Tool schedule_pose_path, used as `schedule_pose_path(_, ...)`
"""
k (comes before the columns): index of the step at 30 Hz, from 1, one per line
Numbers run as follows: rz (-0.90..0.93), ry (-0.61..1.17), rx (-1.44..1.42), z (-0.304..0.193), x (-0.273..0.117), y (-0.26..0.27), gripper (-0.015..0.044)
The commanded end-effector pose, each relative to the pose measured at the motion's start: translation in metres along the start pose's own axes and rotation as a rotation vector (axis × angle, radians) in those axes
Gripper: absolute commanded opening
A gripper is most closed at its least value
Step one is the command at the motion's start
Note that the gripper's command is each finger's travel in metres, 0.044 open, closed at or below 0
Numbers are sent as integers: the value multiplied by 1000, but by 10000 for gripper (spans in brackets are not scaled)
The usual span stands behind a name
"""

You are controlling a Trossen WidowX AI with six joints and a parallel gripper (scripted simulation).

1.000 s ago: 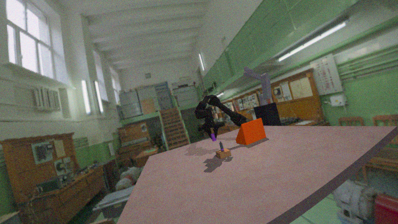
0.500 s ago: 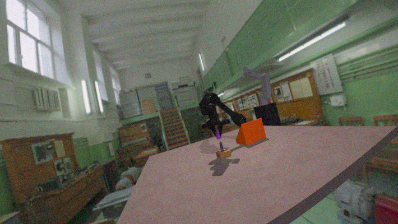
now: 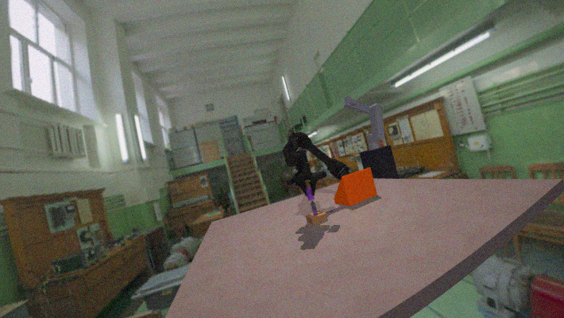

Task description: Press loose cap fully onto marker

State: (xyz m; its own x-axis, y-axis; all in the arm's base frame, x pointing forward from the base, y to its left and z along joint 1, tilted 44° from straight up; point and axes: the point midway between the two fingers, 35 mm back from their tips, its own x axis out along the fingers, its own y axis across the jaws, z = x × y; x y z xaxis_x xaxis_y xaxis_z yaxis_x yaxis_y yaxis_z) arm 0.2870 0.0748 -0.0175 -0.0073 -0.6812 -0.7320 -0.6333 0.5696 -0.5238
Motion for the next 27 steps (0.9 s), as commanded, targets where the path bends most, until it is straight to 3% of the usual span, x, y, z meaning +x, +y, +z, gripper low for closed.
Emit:
schedule_pose_path(1,-4,11,-10,-1,9,1,0)
schedule_pose_path(27,-6,12,-10,-2,49,0,0)
